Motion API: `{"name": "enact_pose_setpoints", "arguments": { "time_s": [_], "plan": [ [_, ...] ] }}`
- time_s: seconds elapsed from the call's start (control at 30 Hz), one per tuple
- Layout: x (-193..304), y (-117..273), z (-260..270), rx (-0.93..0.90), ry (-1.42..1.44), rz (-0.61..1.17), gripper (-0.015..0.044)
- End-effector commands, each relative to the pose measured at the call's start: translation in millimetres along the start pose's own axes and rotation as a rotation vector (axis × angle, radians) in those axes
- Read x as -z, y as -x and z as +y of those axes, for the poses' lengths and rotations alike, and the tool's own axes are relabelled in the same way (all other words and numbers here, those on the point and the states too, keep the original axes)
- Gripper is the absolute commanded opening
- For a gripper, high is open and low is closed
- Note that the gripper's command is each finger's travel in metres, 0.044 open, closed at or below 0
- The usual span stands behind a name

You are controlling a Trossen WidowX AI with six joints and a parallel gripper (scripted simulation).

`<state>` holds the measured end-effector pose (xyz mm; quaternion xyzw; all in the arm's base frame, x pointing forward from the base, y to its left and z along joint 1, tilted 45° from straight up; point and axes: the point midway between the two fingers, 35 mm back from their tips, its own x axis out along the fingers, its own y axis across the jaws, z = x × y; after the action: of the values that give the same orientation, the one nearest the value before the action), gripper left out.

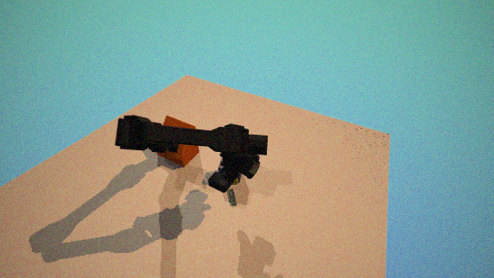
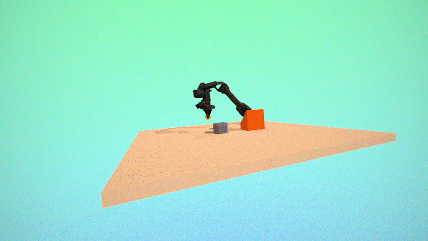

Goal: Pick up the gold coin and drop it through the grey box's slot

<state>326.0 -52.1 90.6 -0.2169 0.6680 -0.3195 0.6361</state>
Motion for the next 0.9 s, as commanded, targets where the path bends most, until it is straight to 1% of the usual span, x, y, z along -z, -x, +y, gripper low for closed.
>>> {"name": "enact_pose_setpoints", "arguments": {
  "time_s": [0.0,0.2,0.4,0.87],
  "plan": [
    [-2,2,-1,-0.002,0.121,-0.004,0.0],
    [-3,2,-2,-0.002,0.302,-0.004,0.0],
    [-3,2,-1,-0.002,0.308,-0.004,0.0],
    [13,3,32,-0.01,0.31,-0.006,0.0]
  ]
}}
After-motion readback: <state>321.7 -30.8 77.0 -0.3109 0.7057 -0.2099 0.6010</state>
